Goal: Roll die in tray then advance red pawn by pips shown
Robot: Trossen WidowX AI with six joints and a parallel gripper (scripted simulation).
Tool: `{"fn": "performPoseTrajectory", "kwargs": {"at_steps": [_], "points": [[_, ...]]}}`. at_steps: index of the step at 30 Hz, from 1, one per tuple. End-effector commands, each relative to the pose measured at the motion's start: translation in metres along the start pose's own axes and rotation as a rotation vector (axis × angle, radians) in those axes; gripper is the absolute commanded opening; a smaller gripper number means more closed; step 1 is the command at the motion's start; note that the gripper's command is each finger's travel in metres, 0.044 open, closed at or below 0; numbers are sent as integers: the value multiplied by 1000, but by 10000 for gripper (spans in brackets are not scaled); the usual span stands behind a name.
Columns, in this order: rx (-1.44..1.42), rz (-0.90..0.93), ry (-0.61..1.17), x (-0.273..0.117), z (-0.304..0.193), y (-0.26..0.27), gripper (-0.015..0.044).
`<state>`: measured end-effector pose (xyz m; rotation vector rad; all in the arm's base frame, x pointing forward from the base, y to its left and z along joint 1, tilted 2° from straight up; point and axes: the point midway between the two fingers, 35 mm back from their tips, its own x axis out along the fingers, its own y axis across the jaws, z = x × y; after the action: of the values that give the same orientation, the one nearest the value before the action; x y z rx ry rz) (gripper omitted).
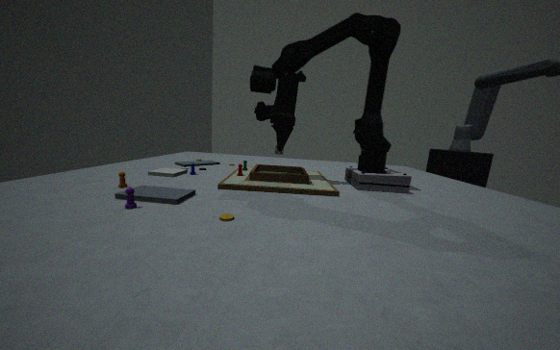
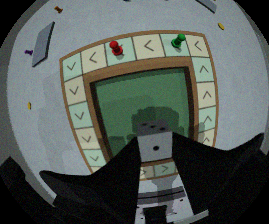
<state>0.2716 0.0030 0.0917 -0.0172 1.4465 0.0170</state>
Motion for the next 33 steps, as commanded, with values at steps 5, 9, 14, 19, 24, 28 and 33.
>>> {"fn": "performPoseTrajectory", "kwargs": {"at_steps": [5, 9, 14, 19, 24, 28, 33], "points": [[8, 0, -258, 3, 2, 0, 0], [7, -2, -394, 5, 4, 0, 0], [6, -4, -564, 5, 4, 0, 0], [5, -6, -734, 6, 4, 0, 0], [4, -7, -784, 6, 4, 0, 0], [4, -7, -784, -1, -1, 0, 0], [5, -7, -782, -24, -23, 2, 0]]}}
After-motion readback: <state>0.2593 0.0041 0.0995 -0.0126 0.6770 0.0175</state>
